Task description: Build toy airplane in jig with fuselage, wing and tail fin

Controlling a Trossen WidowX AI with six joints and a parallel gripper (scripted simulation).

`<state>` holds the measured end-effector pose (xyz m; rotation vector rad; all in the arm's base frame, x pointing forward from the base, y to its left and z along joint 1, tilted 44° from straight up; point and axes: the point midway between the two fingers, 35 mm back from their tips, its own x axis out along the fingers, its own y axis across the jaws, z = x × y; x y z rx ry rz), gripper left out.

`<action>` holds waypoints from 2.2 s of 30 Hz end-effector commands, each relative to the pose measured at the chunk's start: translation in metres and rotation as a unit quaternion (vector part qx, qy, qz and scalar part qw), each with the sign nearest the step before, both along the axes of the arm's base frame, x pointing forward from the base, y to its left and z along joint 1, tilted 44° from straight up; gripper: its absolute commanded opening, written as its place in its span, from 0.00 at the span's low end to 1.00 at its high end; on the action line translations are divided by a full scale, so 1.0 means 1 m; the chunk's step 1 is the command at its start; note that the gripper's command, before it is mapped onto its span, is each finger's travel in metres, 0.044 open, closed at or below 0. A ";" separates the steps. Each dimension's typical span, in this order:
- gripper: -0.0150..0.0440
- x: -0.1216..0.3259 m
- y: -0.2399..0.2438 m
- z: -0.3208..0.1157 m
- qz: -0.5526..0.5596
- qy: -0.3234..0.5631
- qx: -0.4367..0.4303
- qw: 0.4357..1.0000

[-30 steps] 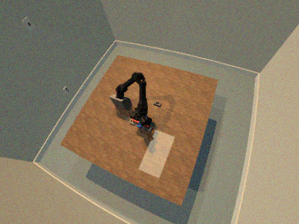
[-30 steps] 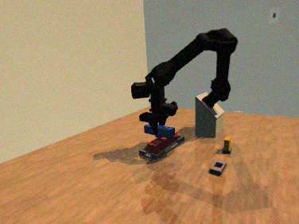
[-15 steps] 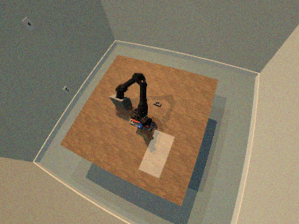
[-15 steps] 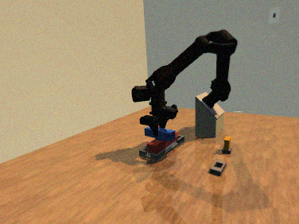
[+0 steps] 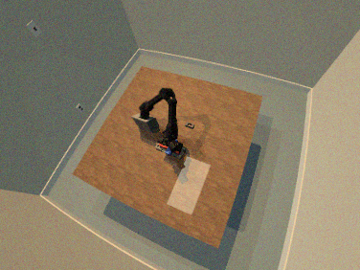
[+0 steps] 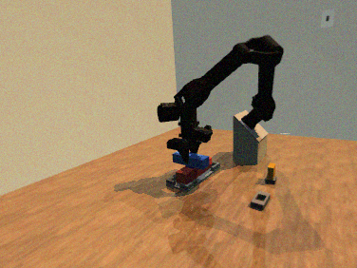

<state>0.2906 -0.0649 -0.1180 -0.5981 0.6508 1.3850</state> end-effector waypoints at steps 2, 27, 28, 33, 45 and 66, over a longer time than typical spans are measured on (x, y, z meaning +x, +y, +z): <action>0.58 -0.001 0.002 -0.002 -0.001 0.002 0.002 1.000; 0.53 0.000 0.000 0.000 0.000 0.000 0.000 1.000; 0.57 0.000 0.000 0.000 0.000 0.000 0.000 1.000; 0.79 0.000 0.000 0.000 0.000 0.000 0.000 1.000; 1.00 0.001 -0.008 0.007 0.000 0.000 -0.001 1.000; 1.00 -0.001 -0.064 0.061 -0.229 0.218 0.022 0.948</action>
